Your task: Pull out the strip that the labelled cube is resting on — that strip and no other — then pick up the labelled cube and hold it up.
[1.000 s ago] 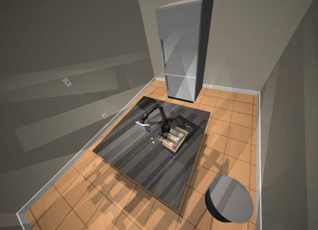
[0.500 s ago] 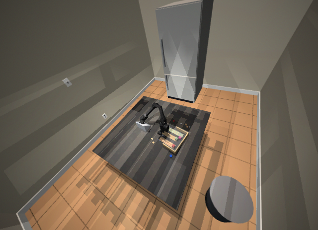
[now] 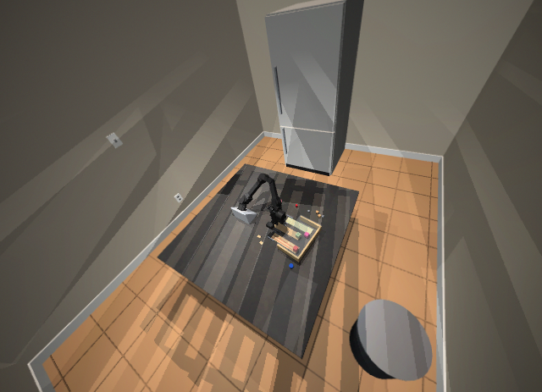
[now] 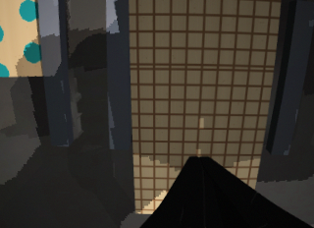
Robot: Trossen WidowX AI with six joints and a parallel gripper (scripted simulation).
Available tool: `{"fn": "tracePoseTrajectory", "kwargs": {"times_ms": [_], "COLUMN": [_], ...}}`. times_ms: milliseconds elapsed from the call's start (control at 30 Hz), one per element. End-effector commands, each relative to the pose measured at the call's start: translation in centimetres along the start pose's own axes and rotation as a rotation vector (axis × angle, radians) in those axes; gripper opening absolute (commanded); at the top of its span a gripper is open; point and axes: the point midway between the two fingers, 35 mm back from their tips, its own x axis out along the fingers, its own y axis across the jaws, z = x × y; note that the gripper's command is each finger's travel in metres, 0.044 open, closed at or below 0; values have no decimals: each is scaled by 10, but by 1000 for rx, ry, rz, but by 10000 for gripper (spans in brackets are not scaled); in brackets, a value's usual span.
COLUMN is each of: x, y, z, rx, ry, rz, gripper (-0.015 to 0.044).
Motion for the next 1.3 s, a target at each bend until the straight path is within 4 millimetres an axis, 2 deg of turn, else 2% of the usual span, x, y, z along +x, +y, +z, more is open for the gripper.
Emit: {"fn": "tracePoseTrajectory", "kwargs": {"times_ms": [0,1267], "x": [4,4], "y": [0,2], "z": [-12,-69], "rx": [5,8], "ry": [18,21], "rz": [3,3], "gripper": [0,0]}}
